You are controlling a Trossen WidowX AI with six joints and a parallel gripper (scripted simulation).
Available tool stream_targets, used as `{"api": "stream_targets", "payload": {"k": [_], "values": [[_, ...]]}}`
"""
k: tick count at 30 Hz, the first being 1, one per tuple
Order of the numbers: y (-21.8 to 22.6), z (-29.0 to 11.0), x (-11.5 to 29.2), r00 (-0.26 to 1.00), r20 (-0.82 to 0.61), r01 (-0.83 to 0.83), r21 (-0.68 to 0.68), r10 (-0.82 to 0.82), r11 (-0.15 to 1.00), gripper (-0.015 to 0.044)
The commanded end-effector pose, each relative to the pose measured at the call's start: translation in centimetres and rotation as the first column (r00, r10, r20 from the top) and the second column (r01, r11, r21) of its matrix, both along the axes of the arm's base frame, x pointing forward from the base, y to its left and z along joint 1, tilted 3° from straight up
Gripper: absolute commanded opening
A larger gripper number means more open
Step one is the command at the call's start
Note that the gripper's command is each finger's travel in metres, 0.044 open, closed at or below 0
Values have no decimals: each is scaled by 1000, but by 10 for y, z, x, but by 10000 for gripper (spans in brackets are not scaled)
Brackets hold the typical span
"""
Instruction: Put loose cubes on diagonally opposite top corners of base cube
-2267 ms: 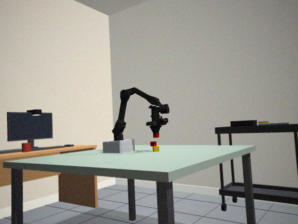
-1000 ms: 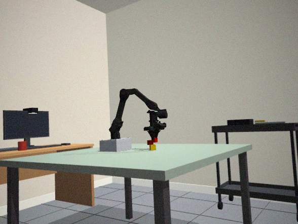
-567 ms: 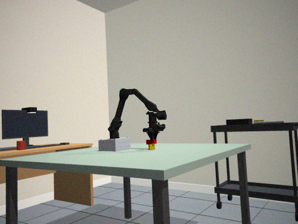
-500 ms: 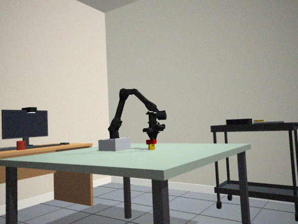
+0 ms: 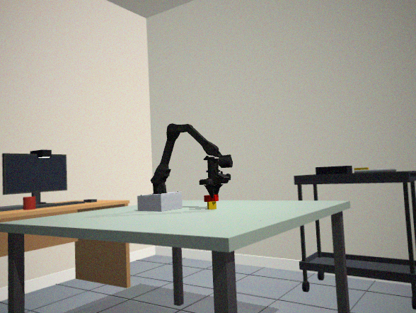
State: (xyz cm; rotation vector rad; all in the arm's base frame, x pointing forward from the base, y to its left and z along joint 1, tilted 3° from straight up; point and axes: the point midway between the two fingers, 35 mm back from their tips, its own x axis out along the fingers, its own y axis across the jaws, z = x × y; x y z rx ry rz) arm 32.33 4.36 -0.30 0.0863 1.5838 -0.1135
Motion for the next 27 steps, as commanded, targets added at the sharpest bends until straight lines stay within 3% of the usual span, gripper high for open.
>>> {"api": "stream_targets", "payload": {"k": [1,27], "values": [[1,0,1,1000,2,3,5,-3,1000,205],[0,35,1,1000,0,0,0,0,1000,205]]}}
